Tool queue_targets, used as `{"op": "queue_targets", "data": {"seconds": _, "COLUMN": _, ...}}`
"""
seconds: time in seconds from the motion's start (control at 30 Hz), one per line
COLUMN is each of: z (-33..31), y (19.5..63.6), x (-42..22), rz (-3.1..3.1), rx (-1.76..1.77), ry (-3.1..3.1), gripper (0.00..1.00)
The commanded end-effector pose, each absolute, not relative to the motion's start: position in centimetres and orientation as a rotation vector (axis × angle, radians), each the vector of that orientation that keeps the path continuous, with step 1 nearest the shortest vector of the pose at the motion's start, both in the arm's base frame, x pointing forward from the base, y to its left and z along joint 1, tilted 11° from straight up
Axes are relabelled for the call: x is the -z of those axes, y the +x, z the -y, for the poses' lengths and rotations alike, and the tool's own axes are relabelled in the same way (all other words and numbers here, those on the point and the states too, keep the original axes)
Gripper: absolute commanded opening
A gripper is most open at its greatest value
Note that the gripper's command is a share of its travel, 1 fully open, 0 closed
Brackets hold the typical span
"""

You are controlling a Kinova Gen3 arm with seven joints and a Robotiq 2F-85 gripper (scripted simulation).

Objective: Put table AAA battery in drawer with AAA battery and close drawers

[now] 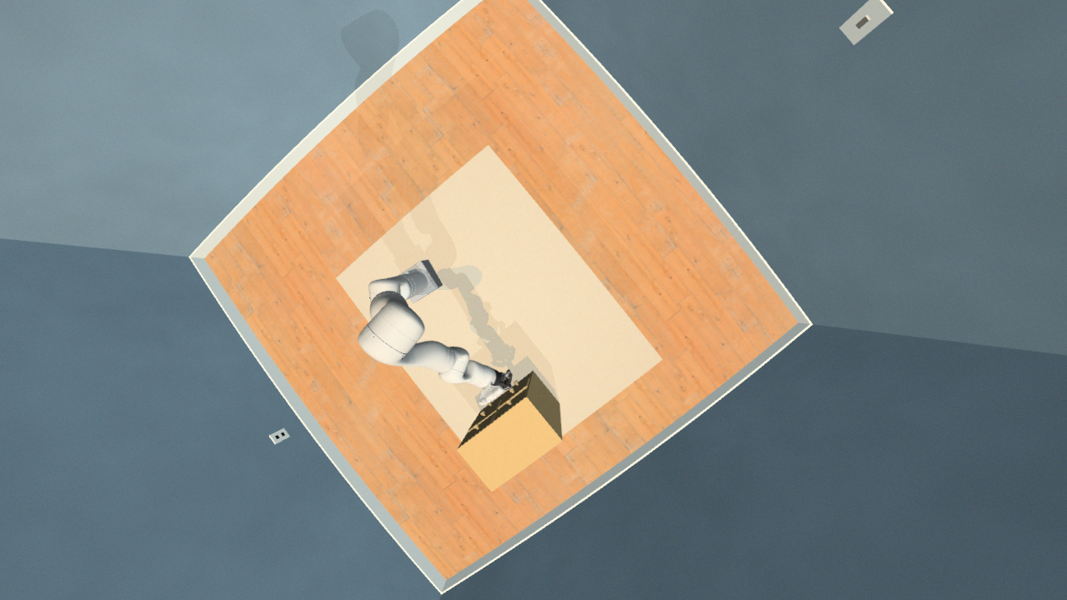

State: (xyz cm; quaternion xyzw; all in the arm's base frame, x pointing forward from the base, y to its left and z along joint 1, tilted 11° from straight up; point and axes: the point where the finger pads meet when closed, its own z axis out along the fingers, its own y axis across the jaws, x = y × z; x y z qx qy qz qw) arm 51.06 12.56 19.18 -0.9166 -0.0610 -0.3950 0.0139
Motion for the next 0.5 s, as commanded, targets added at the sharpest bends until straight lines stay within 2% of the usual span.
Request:
{"op": "queue_targets", "data": {"seconds": 0.0, "z": -12.52, "y": 51.33, "x": -19.29, "rz": 0.192, "rx": 1.230, "ry": -2.856, "gripper": 0.00}}
{"op": "queue_targets", "data": {"seconds": 0.47, "z": -12.56, "y": 51.63, "x": -19.35, "rz": 0.192, "rx": 1.230, "ry": -2.856, "gripper": 0.00}}
